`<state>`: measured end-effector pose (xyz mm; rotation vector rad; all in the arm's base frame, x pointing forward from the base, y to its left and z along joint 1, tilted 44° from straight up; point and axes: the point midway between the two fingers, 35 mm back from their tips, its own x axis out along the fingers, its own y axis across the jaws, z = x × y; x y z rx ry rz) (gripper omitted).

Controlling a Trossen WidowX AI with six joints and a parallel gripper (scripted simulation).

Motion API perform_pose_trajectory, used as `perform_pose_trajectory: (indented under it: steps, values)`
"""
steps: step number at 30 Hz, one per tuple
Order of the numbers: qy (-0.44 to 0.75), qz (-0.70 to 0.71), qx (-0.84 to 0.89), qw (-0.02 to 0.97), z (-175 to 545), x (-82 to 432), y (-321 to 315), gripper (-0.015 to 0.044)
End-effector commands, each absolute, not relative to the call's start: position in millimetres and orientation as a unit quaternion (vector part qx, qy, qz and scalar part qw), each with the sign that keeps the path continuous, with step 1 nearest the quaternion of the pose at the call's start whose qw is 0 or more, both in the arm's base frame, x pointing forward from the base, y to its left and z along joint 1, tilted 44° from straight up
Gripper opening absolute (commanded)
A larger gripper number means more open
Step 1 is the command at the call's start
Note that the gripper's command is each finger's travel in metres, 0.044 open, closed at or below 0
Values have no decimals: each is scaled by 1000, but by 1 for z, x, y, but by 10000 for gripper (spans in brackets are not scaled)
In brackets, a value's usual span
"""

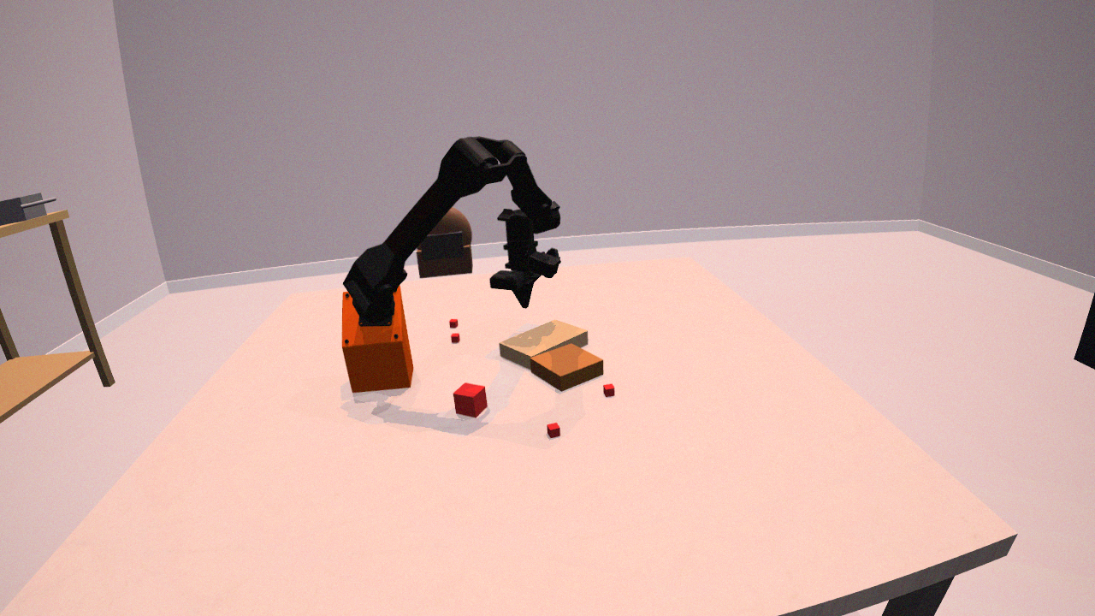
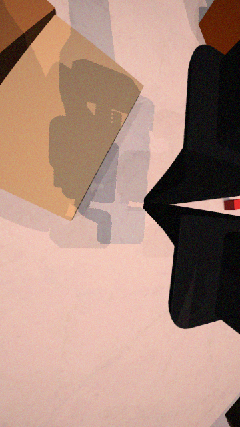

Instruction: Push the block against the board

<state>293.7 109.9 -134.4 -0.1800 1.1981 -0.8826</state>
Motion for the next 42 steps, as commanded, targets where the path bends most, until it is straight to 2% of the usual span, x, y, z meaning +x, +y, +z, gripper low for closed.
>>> perform_pose_trajectory:
  steps: [1,11,17,42]
  values:
    - [518,-434,-35,736,-132,307,110,0]
    - [483,-472,21,737,-131,321,107,0]
    - [457,-497,58,735,-169,325,70,0]
    - [457,-497,59,736,-152,346,55,0]
